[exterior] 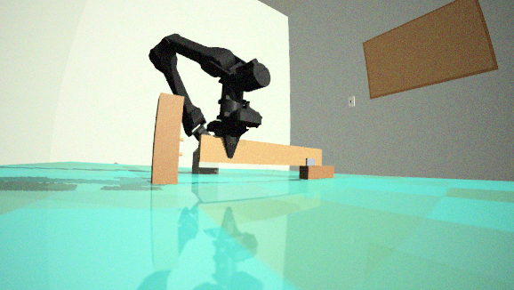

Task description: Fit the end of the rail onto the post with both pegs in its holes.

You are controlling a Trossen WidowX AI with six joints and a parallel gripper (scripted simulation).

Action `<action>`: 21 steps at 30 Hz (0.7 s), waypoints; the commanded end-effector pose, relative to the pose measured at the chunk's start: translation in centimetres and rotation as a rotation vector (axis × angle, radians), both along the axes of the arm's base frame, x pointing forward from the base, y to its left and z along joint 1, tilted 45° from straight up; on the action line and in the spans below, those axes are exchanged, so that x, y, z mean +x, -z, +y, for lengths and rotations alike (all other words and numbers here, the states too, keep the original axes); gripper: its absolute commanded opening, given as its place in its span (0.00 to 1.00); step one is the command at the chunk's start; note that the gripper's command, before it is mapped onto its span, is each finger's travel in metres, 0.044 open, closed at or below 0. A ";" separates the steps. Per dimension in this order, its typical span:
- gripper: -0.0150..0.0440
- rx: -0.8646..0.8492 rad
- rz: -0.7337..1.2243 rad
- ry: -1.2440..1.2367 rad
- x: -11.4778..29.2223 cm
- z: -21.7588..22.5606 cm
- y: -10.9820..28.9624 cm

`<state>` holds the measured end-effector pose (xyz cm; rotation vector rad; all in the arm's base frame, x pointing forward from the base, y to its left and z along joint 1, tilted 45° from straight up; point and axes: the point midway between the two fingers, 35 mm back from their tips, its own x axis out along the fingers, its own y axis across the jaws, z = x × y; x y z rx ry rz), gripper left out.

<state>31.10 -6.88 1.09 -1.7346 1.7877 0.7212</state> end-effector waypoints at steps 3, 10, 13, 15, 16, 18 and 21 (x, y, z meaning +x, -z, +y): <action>0.25 0.005 -0.002 -0.003 0.1 0.0 0.0; 0.25 0.005 -0.002 -0.003 0.0 -0.1 -0.1; 0.25 0.005 -0.002 -0.003 0.0 -0.2 -0.2; 0.25 0.005 -0.002 -0.003 0.0 -0.2 -0.3; 0.25 0.005 -0.002 -0.003 0.0 -0.2 -0.3; 0.25 0.005 -0.002 -0.003 0.0 -0.2 -0.3; 0.25 0.005 -0.002 -0.003 0.0 -0.3 -0.4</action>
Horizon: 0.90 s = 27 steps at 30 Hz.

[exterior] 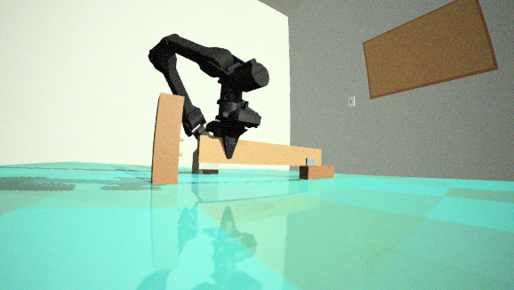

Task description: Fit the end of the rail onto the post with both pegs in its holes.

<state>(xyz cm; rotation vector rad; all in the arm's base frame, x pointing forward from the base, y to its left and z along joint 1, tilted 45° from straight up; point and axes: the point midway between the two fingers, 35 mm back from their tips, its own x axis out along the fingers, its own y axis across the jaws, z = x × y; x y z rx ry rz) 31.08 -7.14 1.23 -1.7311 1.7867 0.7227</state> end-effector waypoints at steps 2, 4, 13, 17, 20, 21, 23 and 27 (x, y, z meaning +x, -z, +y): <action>0.25 0.002 -0.002 -0.004 0.0 0.0 -0.4; 0.25 0.002 -0.002 -0.004 0.0 -0.1 -0.4; 0.25 0.002 -0.002 -0.004 0.0 -0.2 -0.7; 0.25 0.002 -0.002 -0.004 0.0 -0.2 -0.8; 0.25 0.002 -0.002 -0.004 0.1 -0.3 -0.9; 0.25 0.002 -0.002 -0.004 0.1 -0.3 -0.9; 0.25 0.002 -0.002 -0.004 0.1 -0.4 -0.9; 0.25 0.002 -0.002 -0.004 0.1 -0.5 -1.0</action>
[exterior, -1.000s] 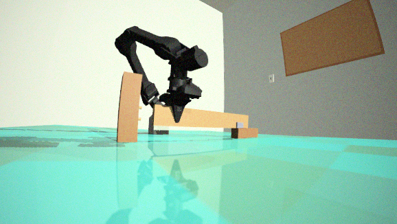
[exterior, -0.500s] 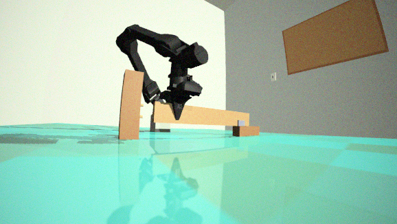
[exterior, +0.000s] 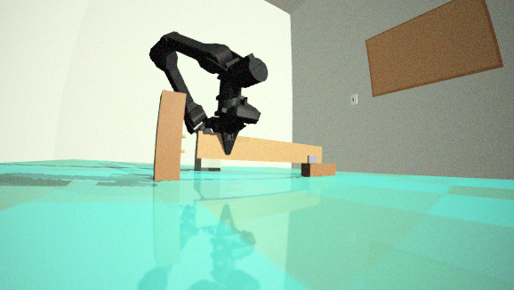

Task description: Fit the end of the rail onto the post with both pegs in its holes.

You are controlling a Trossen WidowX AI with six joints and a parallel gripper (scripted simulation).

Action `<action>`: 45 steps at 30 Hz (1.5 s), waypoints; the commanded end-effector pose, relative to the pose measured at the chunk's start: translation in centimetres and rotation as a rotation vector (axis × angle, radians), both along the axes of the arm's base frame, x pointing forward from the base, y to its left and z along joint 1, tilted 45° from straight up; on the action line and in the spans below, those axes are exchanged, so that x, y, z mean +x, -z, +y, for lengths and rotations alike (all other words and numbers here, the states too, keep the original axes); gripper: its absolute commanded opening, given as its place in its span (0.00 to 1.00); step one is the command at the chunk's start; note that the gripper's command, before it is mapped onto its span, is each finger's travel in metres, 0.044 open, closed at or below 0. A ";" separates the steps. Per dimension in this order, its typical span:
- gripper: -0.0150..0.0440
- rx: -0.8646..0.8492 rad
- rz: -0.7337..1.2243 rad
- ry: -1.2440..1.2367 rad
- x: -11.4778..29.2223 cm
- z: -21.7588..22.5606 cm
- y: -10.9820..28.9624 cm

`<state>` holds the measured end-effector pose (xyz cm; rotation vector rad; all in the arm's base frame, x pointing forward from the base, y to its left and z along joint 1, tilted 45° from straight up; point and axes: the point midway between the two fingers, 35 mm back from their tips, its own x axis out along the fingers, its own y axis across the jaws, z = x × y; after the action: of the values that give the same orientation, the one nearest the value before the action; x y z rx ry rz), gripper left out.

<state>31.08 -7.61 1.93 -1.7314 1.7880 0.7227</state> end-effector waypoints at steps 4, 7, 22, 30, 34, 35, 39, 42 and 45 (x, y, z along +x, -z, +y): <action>0.25 0.002 -0.003 -0.004 0.1 -0.1 -0.3; 0.25 0.002 -0.003 -0.004 0.1 -0.2 -0.4; 0.25 0.002 -0.003 -0.004 0.1 -0.6 -0.7; 0.25 0.002 -0.003 -0.004 0.1 -0.7 -0.9; 0.25 0.002 -0.003 -0.004 0.1 -0.8 -1.0; 0.25 0.002 -0.003 -0.004 0.1 -0.8 -1.0; 0.25 0.002 -0.003 -0.004 0.1 -0.9 -1.1; 0.25 0.002 -0.003 -0.004 0.1 -0.9 -1.2; 0.25 0.002 -0.003 -0.004 0.1 -1.0 -1.3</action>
<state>31.11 -8.58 2.88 -1.7313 1.7876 0.7231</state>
